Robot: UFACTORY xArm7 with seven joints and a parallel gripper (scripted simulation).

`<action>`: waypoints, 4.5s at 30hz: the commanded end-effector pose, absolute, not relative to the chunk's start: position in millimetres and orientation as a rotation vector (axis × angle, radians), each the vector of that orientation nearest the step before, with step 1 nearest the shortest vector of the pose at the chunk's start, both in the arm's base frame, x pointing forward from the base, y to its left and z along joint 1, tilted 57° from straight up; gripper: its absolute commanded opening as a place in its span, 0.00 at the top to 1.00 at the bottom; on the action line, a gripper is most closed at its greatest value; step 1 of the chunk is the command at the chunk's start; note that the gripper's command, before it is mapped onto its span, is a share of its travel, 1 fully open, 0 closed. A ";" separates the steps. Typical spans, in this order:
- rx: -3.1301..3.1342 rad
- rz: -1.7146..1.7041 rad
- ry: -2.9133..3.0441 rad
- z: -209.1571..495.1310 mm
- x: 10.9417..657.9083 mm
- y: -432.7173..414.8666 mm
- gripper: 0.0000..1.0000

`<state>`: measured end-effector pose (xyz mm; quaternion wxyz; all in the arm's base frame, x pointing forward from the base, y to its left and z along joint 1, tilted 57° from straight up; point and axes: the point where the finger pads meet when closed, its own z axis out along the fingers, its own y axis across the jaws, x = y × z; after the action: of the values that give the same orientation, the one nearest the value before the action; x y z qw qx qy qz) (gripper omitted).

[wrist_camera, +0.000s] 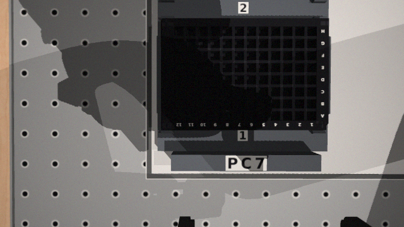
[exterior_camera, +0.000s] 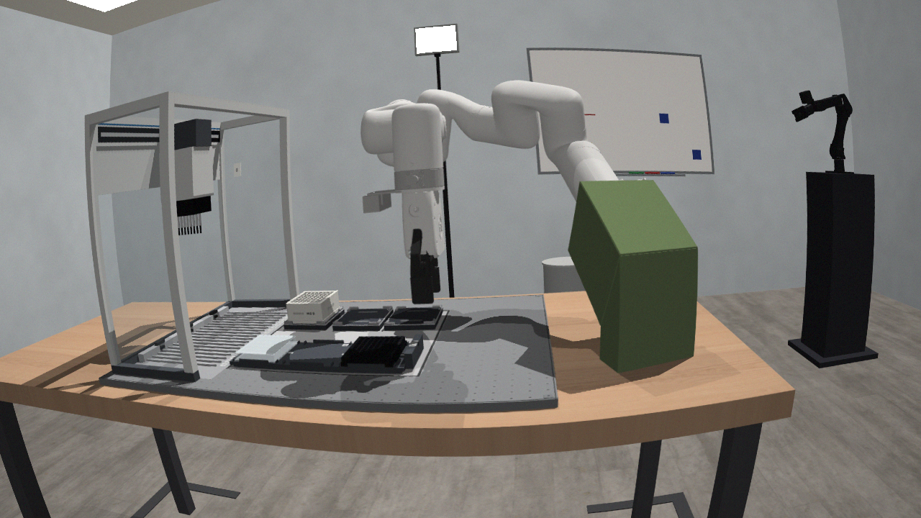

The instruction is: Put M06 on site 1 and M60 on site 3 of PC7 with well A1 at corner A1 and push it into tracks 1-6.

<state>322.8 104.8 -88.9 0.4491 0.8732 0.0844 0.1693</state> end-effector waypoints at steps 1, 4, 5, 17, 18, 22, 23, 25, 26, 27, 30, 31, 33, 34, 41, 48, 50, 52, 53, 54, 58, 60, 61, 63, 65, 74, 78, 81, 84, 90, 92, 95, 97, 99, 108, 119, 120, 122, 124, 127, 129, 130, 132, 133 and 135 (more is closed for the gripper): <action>2.164 0.423 0.212 -90.4 323.9 105.3 0.18; 2.164 0.423 0.212 -93.1 325.8 101.5 0.18; 2.164 0.423 0.212 -94.0 326.4 100.2 0.18; 2.164 0.423 0.212 -103.9 333.3 86.4 0.18; 2.164 0.423 0.212 -103.9 333.3 86.4 0.18; 2.164 0.423 0.212 -107.5 335.7 81.4 0.18; 2.164 0.423 0.212 -108.4 336.4 80.1 0.18; 2.164 0.423 0.212 -110.2 337.6 77.6 0.18; 2.164 0.423 0.212 -111.1 338.2 76.4 0.18; 2.164 0.423 0.212 -112.0 338.9 75.1 0.18; 2.164 0.422 0.212 -114.8 340.7 71.3 0.18; 2.164 0.422 0.212 -115.7 341.3 70.1 0.18; 2.164 0.422 0.212 -117.5 342.6 67.6 0.18; 2.164 0.422 0.212 -117.5 342.6 67.6 0.18; 2.164 0.422 0.212 -122.9 346.3 60.0 0.18; 2.164 0.422 0.212 -129.2 350.7 51.2 0.18; 2.164 0.422 0.212 -129.3 350.8 51.0 0.18; 2.164 0.422 0.212 -129.3 350.8 51.0 0.18; 2.164 0.422 0.212 -129.3 350.8 51.0 0.18; 2.164 0.422 0.212 -129.3 350.8 51.0 0.18; 2.164 0.422 0.212 -129.3 350.8 51.0 0.18; 2.164 0.422 0.212 -130.0 351.3 50.0 0.18; 2.164 0.422 0.213 -130.4 351.5 49.6 0.18; 2.164 0.422 0.213 -131.1 352.0 48.6 0.18; 2.164 0.422 0.213 -131.8 352.5 47.5 0.18; 2.164 0.422 0.213 -134.3 354.2 44.0 0.18; 2.164 0.422 0.213 -135.8 355.2 42.0 0.18; 2.164 0.422 0.213 -136.9 356.0 40.5 0.18; 2.164 0.422 0.213 -137.9 356.7 39.0 0.18; 2.164 0.422 0.213 -139.4 357.7 37.0 0.18; 2.164 0.422 0.213 -140.1 358.2 36.0 0.18; 2.164 0.422 0.213 -140.2 358.2 36.0 0.18; 2.164 0.422 0.213 -140.2 358.2 36.0 0.18; 2.164 0.422 0.212 -140.1 358.2 36.0 0.18; 2.164 0.422 0.213 -139.3 361.9 37.1 0.18; 2.164 0.422 0.213 -137.1 371.2 40.2 0.18; 2.164 0.422 0.213 -137.1 371.2 40.2 0.18; 2.164 0.422 0.213 -136.6 373.0 40.8 0.18; 2.164 0.422 0.213 -136.2 375.0 41.4 0.18; 2.164 0.422 0.213 -135.5 377.7 42.4 0.18; 2.164 0.422 0.213 -135.1 379.6 43.0 0.18; 2.164 0.422 0.213 -134.8 380.5 43.3 0.18; 2.164 0.422 0.213 -134.4 382.4 43.9 0.18; 2.164 0.422 0.213 -134.2 383.3 44.2 0.18; 2.164 0.423 0.213 -133.7 385.2 44.8 0.18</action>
<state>382.3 40.7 -134.6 0.4490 0.8733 0.0845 0.1693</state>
